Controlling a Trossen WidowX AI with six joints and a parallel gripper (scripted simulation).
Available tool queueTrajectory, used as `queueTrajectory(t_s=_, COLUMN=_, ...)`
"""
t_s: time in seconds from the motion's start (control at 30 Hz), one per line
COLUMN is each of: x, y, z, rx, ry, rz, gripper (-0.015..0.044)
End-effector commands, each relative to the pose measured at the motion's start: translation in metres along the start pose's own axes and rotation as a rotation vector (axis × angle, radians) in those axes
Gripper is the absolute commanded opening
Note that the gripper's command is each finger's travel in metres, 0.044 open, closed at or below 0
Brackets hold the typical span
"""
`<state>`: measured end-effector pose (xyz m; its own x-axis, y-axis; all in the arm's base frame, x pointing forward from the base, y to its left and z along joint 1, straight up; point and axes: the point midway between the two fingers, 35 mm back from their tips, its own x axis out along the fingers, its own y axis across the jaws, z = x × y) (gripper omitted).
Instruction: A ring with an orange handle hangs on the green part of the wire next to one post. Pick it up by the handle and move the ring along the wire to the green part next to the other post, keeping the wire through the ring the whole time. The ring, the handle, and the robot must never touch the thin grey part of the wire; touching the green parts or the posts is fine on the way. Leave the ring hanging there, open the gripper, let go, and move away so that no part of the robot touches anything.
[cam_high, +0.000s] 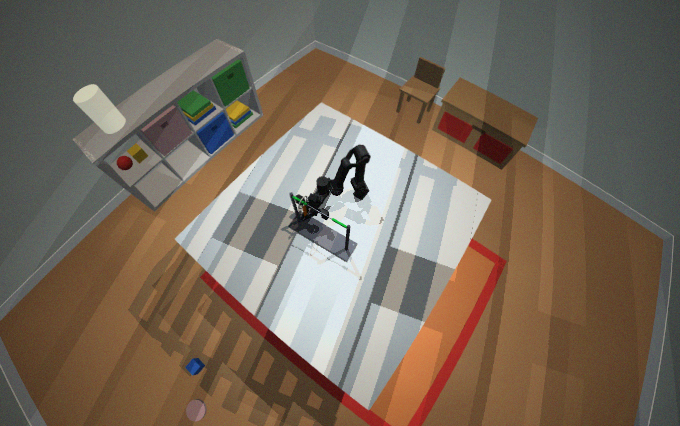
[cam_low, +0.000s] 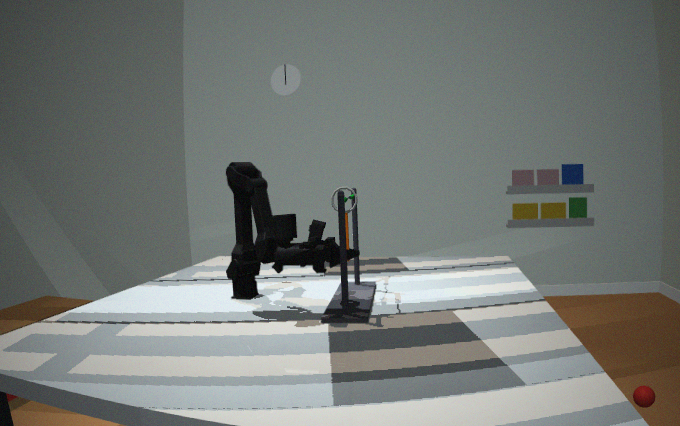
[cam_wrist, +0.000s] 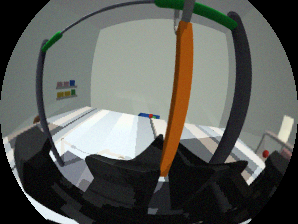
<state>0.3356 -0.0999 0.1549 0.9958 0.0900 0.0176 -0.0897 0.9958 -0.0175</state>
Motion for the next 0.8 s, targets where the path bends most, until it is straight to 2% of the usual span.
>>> queueTrajectory(t_s=0.0, x=0.0, y=0.001, z=0.0, rx=0.007, ry=0.001, rz=0.005, gripper=-0.015)
queueTrajectory(t_s=0.77, x=0.0, y=0.019, z=0.0, rx=0.009, ry=0.002, rz=0.006, gripper=-0.015)
